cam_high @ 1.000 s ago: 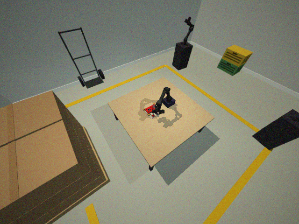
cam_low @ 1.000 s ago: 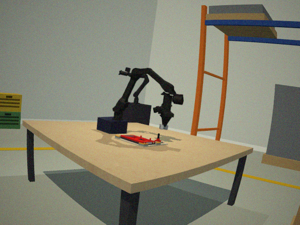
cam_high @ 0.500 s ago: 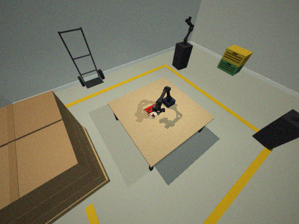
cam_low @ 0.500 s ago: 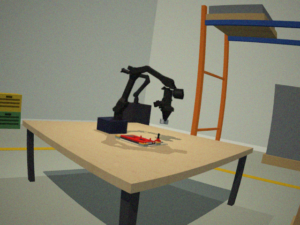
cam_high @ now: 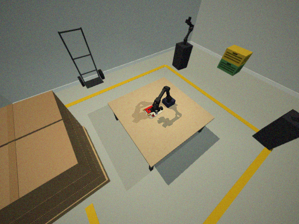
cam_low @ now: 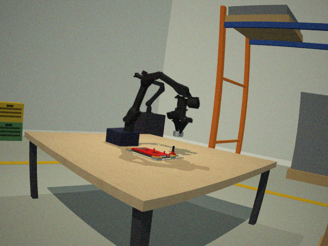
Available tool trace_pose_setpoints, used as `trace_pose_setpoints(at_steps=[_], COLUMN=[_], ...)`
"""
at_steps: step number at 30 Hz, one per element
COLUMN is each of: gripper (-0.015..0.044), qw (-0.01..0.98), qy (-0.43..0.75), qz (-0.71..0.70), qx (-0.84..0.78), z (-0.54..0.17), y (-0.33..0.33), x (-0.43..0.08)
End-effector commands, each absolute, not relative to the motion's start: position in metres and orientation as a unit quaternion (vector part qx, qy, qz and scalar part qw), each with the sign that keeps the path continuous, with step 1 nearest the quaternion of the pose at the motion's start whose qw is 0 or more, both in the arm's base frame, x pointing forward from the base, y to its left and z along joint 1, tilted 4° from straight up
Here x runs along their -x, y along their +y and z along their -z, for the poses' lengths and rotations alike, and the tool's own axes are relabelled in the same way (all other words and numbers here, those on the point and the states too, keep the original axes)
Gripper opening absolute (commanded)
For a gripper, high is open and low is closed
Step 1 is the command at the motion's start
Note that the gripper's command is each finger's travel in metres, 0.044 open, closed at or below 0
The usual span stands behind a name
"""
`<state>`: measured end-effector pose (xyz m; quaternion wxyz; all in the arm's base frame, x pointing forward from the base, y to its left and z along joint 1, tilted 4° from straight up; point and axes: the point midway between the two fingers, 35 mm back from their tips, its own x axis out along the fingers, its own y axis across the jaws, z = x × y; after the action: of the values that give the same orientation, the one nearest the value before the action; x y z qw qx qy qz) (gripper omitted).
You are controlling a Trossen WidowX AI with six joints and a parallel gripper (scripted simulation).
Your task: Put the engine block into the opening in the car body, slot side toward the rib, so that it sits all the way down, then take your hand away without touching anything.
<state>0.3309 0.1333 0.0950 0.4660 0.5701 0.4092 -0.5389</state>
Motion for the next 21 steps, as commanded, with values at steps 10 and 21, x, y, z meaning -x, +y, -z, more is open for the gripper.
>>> trace_pose_setpoints(at_steps=[10, 21], gripper=[0.0, 0.0], qw=[0.561, 0.625], qy=[0.502, 0.564], qz=[0.458, 0.379], qx=[-0.473, -0.384], z=[-0.081, -0.073], y=[0.1, 0.072], x=[-0.343, -0.351])
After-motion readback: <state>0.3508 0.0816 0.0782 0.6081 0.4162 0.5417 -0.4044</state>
